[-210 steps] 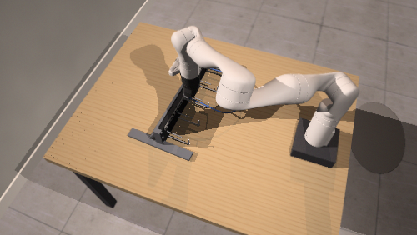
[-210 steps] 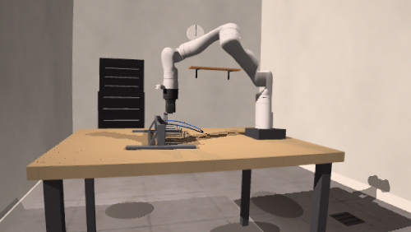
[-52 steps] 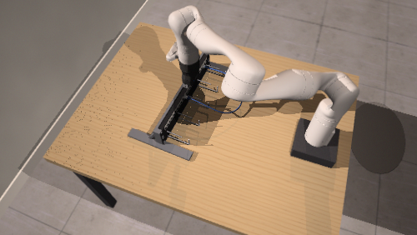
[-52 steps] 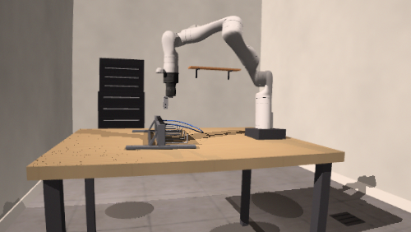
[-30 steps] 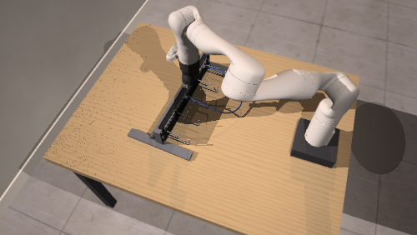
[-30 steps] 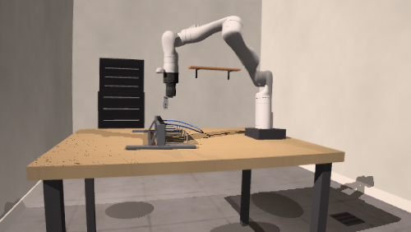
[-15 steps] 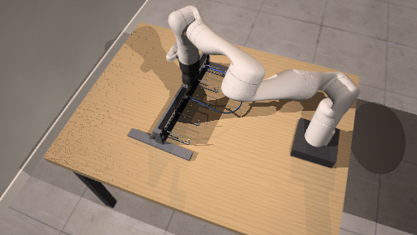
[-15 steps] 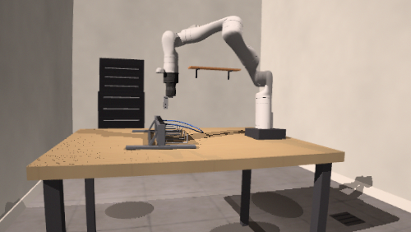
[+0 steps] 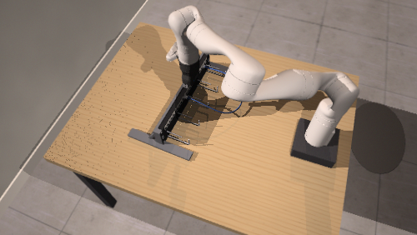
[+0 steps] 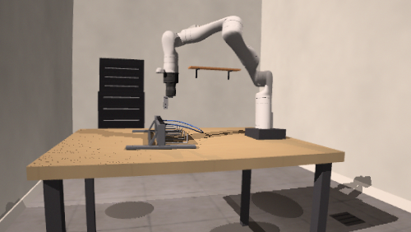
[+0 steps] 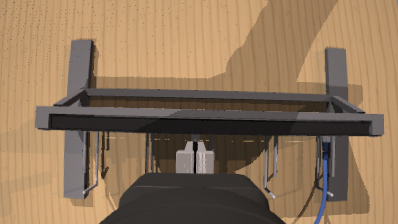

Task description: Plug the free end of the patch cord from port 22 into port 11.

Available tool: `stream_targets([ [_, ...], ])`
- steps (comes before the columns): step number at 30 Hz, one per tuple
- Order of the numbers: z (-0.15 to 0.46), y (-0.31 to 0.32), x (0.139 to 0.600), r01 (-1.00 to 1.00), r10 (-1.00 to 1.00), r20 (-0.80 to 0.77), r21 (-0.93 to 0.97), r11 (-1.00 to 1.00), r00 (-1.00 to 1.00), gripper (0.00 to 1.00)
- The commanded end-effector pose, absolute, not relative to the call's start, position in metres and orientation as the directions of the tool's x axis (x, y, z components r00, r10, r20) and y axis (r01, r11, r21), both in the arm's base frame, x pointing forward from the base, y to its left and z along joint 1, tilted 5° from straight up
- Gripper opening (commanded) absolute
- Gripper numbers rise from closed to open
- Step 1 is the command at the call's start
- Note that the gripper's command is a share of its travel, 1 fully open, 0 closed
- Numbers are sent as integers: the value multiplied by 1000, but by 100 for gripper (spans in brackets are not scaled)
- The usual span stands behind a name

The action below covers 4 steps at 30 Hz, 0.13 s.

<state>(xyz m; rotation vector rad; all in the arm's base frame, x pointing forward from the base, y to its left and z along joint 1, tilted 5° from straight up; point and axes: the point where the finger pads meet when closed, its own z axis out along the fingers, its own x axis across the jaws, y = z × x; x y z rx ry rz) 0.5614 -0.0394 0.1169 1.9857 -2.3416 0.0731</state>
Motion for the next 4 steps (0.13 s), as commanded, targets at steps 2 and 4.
stream_targets([
  [2, 118, -39, 562, -987, -983, 84, 7, 164, -162, 0],
  [4, 118, -39, 562, -987, -983, 84, 7, 164, -162, 0],
])
